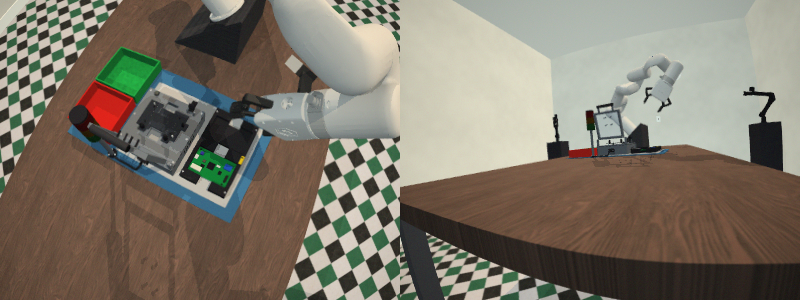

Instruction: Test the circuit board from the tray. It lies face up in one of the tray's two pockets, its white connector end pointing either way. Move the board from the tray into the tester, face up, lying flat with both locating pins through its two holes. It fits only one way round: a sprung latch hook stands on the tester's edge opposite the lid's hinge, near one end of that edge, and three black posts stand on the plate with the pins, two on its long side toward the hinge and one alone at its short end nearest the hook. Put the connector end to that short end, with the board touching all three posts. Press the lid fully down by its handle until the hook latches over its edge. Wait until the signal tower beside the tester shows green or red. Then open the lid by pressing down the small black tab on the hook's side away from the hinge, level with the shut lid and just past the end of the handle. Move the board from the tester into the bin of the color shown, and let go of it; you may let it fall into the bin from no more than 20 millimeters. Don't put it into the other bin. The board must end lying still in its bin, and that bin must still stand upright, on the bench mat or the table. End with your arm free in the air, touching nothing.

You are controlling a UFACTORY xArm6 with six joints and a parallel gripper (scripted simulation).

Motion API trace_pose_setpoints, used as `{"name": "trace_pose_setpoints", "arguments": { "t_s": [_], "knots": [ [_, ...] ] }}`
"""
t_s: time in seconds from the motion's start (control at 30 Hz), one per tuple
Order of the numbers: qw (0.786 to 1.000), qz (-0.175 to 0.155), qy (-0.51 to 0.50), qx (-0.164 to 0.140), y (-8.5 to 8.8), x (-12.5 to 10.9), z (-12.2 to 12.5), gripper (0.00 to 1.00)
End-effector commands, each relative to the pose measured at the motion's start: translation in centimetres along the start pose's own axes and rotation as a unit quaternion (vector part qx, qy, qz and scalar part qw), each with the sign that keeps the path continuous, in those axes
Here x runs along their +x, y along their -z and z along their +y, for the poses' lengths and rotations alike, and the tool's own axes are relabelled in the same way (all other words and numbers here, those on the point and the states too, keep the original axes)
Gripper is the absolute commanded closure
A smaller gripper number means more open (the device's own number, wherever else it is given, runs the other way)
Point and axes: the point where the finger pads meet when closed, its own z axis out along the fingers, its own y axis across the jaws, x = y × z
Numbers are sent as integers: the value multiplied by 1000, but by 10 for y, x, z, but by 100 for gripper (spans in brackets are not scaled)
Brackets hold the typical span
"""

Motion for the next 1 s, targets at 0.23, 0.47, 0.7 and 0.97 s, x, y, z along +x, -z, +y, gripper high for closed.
{"name": "trace_pose_setpoints", "arguments": {
  "t_s": [0.23, 0.47, 0.7, 0.97],
  "knots": [
    [1000, -1, -1, -2, 2, 0, -1, 0],
    [1000, -1, -1, -2, 2, 0, -1, 0],
    [1000, -5, 24, -13, 3, -3, -4, 0],
    [985, -31, 153, -69, 12, -17, -20, 0]
  ]
}}
